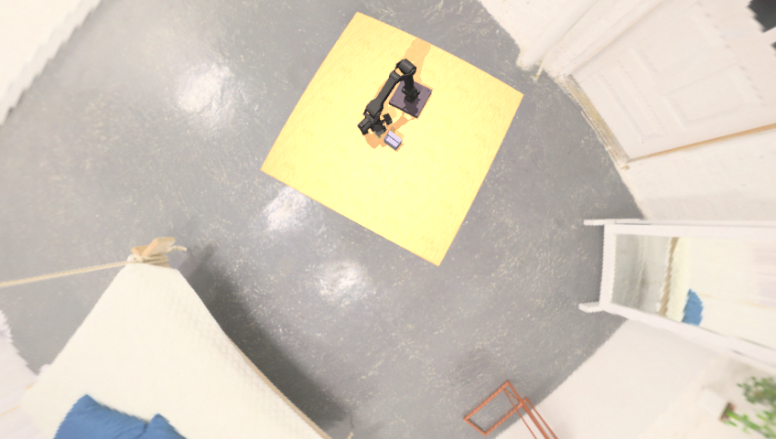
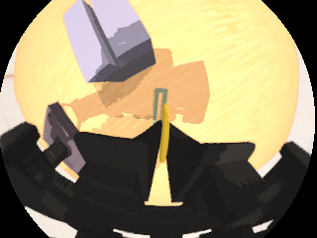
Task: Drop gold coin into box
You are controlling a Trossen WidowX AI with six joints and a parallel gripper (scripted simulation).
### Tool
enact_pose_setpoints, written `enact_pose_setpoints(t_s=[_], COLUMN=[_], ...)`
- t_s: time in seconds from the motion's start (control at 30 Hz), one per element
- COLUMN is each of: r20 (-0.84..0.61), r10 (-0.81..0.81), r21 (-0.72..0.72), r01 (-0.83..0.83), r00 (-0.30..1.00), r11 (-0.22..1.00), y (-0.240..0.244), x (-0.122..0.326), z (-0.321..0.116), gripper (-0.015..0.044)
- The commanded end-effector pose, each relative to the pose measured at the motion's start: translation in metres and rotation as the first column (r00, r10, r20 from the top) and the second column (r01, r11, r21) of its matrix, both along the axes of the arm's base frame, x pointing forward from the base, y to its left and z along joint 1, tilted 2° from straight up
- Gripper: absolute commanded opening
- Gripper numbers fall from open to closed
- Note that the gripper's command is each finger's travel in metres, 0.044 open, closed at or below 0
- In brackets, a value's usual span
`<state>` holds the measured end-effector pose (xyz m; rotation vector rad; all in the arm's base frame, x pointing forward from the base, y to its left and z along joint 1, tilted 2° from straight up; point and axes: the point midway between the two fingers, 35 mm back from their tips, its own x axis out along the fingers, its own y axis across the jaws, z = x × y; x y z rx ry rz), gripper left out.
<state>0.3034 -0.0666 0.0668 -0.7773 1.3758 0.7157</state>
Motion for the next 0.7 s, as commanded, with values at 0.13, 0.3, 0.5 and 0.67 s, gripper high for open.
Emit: enact_pose_setpoints(t_s=[0.13,0.3,0.5,0.67], r20=[0.006,0.003,0.0,-0.002], r10=[-0.004,-0.006,-0.008,-0.003], r21=[-0.003,-0.004,-0.005,-0.006], r01=[0.004,0.006,0.008,0.003], r00=[1.0,1.0,1.0,1.0], r11=[1.0,1.0,1.0,1.0], y=[0.001,0.002,0.003,0.004], x=[-0.001,-0.003,-0.006,-0.007], z=[0.023,0.035,0.051,0.057], gripper=[0.0,0.0,0.0,0.0])
